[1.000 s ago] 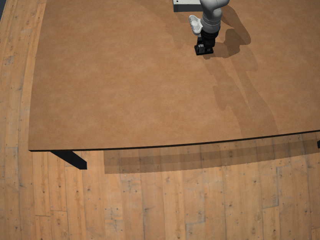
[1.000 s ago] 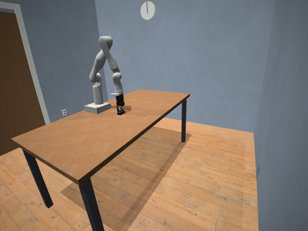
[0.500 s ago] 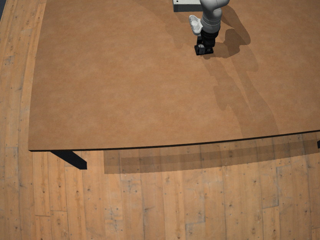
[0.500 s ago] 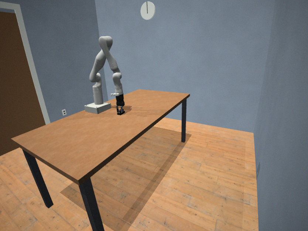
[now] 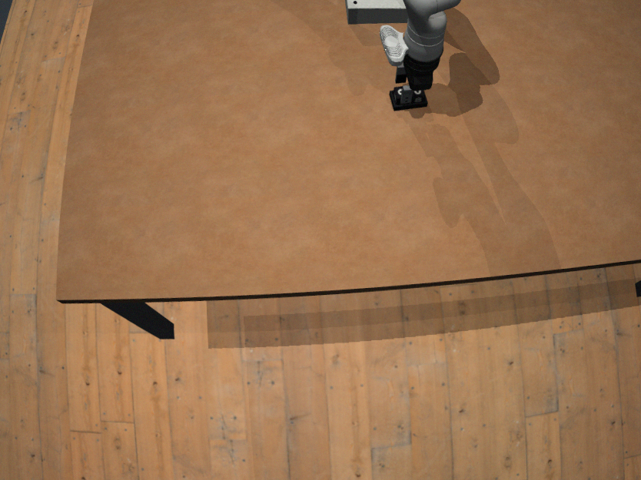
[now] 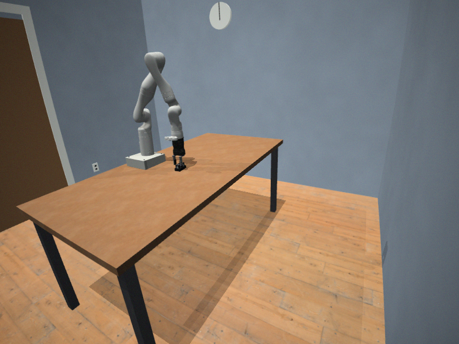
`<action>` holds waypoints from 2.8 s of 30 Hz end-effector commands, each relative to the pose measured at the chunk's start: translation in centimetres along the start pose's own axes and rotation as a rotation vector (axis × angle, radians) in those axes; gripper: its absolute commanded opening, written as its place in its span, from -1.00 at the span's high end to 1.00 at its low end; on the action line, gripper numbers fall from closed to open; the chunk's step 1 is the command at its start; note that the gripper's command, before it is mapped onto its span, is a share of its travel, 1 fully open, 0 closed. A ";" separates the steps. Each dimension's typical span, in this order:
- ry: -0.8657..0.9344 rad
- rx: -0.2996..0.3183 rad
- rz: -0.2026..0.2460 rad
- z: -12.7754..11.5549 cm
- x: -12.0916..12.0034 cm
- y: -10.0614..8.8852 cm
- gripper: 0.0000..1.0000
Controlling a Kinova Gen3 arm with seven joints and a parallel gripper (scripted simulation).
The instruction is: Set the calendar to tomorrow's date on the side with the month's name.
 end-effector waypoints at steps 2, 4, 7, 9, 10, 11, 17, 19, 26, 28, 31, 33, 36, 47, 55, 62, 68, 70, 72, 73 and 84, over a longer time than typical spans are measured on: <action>0.007 0.000 0.015 0.2 -0.3 -1.8 -0.74; 0.007 0.000 0.015 0.2 -0.3 -2.8 -0.74; 0.007 0.000 0.015 0.2 -0.2 -4.3 -0.74; 0.007 0.000 0.015 0.2 -0.2 -5.2 -0.74; 0.007 0.000 0.015 0.2 -0.2 -5.7 -0.74; 0.007 0.000 0.015 0.2 -0.2 -6.1 -0.74; 0.007 0.000 0.015 0.2 -0.2 -7.2 -0.74; 0.007 0.000 0.015 0.2 -0.2 -7.5 -0.74; 0.007 0.000 0.015 0.2 -0.2 -7.6 -1.00; 0.007 0.000 0.015 0.2 -0.2 -7.6 -1.00; 0.007 0.000 0.015 0.2 -0.2 -7.6 -1.00; 0.007 0.000 0.015 0.2 -0.2 -7.6 -1.00; 0.007 0.000 0.015 0.2 -0.2 -7.6 -1.00; 0.007 0.000 0.015 0.2 -0.2 -7.7 -1.00; 0.007 0.000 0.015 0.2 -0.2 -9.1 -1.00; 0.007 0.000 0.015 0.2 -0.1 -12.1 -1.00; 0.007 0.000 0.015 0.2 -0.1 -13.6 -1.00; 0.007 0.000 0.015 0.2 -0.1 -14.2 -1.00; 0.007 0.000 0.015 0.2 -0.1 -14.6 -1.00; 0.007 0.000 0.015 0.2 -0.1 -14.7 -1.00; 0.007 0.000 0.015 0.2 -0.1 -14.8 -1.00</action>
Point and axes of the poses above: the point where the finger pads meet when closed, its own y axis out along the fingers, its own x axis across the jaws, z = x × y, the point moved 10 cm from there along -y, back along the fingers, and after that the axes turned 9 degrees about y, right-handed, at the moved point
